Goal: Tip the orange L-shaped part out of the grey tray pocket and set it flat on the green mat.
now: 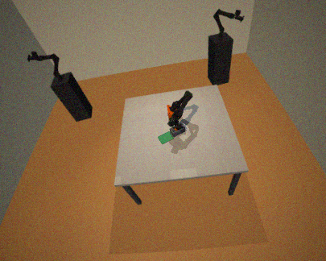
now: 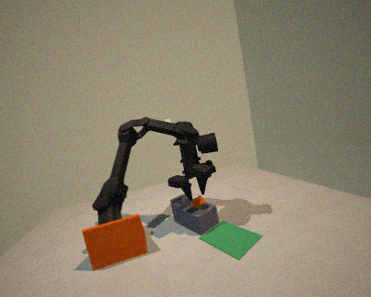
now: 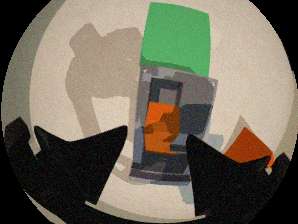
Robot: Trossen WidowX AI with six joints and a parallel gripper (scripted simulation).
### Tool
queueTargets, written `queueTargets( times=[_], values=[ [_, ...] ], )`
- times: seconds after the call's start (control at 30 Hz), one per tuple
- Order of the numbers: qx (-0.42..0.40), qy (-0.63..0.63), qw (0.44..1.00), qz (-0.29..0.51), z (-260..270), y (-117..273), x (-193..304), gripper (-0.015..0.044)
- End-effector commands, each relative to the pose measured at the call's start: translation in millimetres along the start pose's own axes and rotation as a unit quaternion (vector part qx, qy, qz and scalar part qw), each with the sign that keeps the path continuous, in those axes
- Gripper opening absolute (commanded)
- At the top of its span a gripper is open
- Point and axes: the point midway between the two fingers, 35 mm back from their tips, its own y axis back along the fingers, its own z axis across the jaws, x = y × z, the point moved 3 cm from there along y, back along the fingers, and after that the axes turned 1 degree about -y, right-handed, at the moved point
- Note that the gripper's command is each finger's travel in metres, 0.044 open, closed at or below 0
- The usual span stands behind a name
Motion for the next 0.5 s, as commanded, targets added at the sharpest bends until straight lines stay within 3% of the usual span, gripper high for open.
queueTargets(
  times=[0.0,0.47],
  values=[
    [0.001,-0.004,1.000,0.005,-2,-10,1,0.0280],
    [0.000,-0.004,1.000,0.005,-2,-26,2,0.0280]
  ],
)
